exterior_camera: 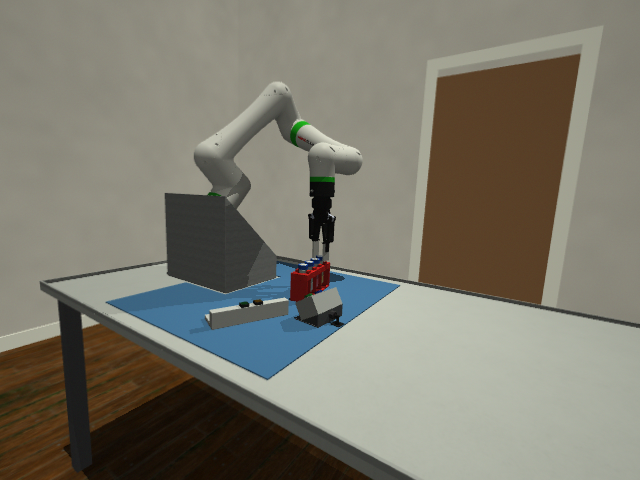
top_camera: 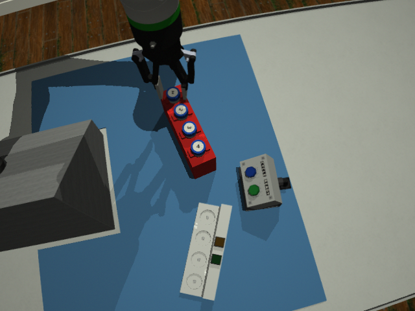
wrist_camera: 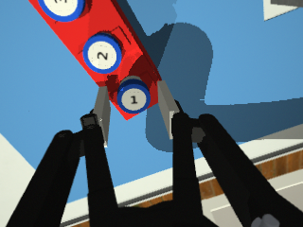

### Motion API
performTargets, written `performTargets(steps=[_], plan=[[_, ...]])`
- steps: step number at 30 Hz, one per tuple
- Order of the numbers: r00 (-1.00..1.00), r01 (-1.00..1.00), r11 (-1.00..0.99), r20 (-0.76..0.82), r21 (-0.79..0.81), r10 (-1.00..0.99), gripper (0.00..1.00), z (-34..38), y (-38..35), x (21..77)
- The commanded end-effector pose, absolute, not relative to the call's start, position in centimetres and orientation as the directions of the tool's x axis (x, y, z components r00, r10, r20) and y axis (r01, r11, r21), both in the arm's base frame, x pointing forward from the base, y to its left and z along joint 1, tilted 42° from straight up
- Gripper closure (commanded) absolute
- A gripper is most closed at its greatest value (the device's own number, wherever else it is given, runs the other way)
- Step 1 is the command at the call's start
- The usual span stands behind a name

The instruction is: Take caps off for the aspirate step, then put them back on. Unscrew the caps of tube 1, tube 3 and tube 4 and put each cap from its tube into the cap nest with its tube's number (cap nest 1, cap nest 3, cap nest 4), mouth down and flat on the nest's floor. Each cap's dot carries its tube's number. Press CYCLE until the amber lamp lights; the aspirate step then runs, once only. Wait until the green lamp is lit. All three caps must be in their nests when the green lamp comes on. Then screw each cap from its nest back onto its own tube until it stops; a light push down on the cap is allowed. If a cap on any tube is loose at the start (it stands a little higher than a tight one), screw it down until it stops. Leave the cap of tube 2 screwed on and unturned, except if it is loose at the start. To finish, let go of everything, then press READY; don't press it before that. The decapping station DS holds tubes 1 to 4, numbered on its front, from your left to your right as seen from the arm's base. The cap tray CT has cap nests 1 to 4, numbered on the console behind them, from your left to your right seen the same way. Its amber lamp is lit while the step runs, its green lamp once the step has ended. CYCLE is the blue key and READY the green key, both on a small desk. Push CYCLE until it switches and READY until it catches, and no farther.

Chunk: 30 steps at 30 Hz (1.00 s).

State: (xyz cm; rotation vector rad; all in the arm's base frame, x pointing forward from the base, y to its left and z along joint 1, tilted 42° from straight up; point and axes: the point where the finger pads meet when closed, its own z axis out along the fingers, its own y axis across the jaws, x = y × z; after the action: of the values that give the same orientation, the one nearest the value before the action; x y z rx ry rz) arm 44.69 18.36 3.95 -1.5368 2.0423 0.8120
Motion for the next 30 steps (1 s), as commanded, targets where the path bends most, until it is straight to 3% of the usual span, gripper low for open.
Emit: performTargets(steps=[1, 4, 5, 19, 30], plan=[[-0.320, -0.948, 0.237, -0.640, 0.215, -0.699, 0.65, 3.95, 18.31, 44.71], [-0.320, -0.948, 0.237, -0.640, 0.215, -0.699, 0.65, 3.95, 18.31, 44.71], [-0.320, -0.948, 0.237, -0.640, 0.215, -0.699, 1.00, 3.95, 18.31, 44.71], [-0.320, -0.948, 0.237, -0.640, 0.215, -0.699, 1.00, 3.95, 18.31, 44.71], [0.221, -0.975, -0.162, -0.658, -0.151, -0.720, 1.00, 3.97, 18.29, 44.71]])
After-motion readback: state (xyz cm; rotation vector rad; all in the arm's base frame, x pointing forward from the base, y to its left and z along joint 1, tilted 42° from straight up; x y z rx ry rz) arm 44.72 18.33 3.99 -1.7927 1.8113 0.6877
